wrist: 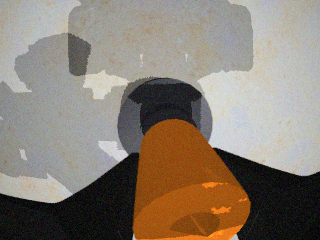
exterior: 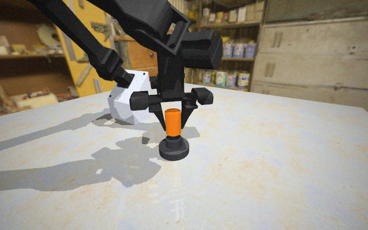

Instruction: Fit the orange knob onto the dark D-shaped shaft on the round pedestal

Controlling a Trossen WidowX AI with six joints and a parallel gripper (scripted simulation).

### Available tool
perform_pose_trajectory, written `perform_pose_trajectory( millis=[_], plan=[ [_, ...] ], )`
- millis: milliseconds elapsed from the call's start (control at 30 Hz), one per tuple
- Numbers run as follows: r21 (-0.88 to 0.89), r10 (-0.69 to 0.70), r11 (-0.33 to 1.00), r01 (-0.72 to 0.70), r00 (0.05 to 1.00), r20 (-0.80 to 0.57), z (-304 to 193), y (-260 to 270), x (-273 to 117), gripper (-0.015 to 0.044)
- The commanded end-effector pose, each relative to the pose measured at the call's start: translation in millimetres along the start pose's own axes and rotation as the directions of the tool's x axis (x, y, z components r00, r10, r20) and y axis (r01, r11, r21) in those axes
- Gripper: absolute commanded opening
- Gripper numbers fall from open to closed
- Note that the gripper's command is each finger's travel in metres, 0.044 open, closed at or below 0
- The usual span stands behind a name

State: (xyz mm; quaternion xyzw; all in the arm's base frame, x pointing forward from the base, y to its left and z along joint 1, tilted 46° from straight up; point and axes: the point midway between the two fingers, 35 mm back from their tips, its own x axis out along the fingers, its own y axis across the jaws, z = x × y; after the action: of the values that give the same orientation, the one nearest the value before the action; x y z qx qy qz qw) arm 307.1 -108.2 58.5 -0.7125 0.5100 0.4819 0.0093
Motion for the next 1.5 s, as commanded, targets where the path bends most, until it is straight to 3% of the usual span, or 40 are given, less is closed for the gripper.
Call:
perform_pose_trajectory(
  millis=[0,533,767,1467],
  plan=[
    [-0.005,0.0,1.0,0.0,1.0,-0.002,-0.5,-0.2,1.2,0.0],
    [-0.014,0.0,1.0,0.0,1.0,-0.002,-1.0,0.6,-4.0,0.0],
    [-0.213,0.0,0.977,-0.001,1.0,-0.002,-1.8,-0.3,-3.3,0.0],
    [-0.213,0.0,0.977,-0.001,1.0,-0.002,-0.4,0.1,0.9,0.0]
  ],
)
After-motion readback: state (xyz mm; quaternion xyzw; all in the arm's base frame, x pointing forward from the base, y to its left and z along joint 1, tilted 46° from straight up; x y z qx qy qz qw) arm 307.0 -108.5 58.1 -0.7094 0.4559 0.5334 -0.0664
